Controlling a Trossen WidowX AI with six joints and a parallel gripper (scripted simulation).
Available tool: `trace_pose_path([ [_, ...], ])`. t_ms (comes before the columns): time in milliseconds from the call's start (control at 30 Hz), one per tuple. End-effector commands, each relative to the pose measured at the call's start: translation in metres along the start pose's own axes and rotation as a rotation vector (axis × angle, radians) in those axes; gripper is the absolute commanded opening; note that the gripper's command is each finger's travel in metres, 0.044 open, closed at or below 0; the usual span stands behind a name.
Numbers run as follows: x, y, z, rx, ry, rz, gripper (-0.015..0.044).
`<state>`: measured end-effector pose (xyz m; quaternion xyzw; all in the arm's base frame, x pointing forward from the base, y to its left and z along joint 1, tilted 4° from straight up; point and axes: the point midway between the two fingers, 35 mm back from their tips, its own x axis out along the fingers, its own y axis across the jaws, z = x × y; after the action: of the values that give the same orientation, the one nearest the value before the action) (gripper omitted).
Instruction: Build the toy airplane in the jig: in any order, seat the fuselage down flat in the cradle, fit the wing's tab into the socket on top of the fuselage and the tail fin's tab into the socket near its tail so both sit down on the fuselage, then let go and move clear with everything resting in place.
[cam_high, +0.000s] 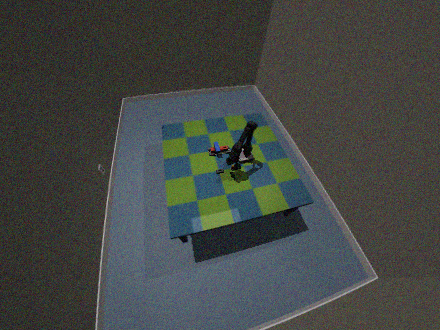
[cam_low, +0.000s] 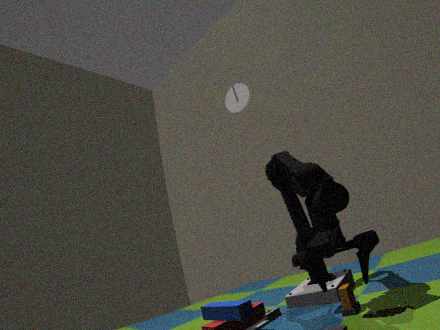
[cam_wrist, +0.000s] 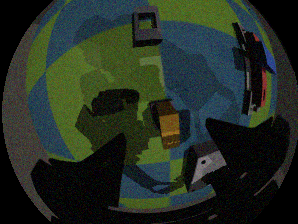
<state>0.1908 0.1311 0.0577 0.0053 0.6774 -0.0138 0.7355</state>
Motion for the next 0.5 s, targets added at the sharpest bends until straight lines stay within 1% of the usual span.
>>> trace_pose_path([
  [0, 0.008, -0.001, -0.001, -0.004, 0.002, -0.005, 0.0440],
  [467, 0.031, -0.002, -0.002, -0.004, 0.002, -0.005, 0.0440],
])
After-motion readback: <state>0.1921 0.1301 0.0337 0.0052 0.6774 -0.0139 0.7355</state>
